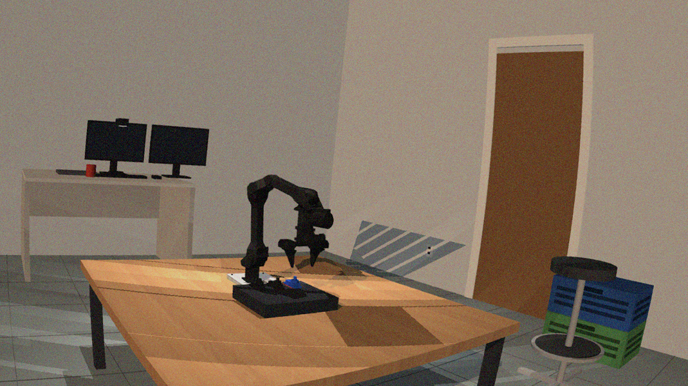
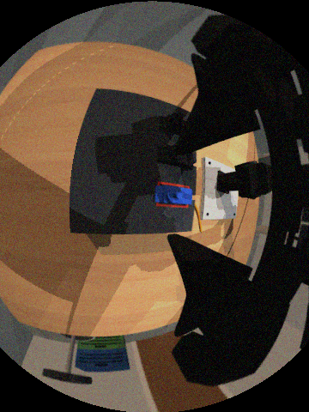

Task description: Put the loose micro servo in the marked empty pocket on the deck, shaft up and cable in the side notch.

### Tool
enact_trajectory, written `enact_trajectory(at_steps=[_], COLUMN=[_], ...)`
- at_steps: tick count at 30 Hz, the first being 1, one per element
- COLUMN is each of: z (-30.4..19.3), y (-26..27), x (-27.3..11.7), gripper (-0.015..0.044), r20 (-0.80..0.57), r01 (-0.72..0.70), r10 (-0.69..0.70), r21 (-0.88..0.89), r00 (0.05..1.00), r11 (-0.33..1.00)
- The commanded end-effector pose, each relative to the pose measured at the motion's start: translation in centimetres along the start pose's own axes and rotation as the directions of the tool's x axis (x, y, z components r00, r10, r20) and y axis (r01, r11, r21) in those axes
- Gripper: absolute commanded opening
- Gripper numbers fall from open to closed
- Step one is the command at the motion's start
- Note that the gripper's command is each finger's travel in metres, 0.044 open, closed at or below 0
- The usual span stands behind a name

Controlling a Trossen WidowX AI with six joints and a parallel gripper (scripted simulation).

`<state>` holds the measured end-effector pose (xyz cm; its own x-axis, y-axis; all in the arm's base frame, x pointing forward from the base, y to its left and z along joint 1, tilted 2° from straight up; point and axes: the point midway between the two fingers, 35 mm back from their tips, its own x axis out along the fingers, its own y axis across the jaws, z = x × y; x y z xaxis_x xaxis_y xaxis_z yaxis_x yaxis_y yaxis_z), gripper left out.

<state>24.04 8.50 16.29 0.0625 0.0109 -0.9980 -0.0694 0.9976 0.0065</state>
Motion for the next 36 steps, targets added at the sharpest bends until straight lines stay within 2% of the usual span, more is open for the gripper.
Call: enact_trajectory(at_steps=[1, 9, 16, 36], z=[3.6, 4.7, 3.9, 3.9], y=[-0.3, -0.4, -0.4, -0.4], x=[-1.8, -2.5, -6.1, -6.1], gripper=[0.044, 0.044, 0.044, 0.044], r20=[-0.004, -0.003, 0.007, 0.007], r01=[0.001, 0.002, -0.001, -0.001], r10=[-0.001, -0.002, 0.001, 0.001], r21=[-0.002, -0.002, -0.003, -0.003], r00=[1.0, 1.0, 1.0, 1.0], r11=[1.0, 1.0, 1.0, 1.0])
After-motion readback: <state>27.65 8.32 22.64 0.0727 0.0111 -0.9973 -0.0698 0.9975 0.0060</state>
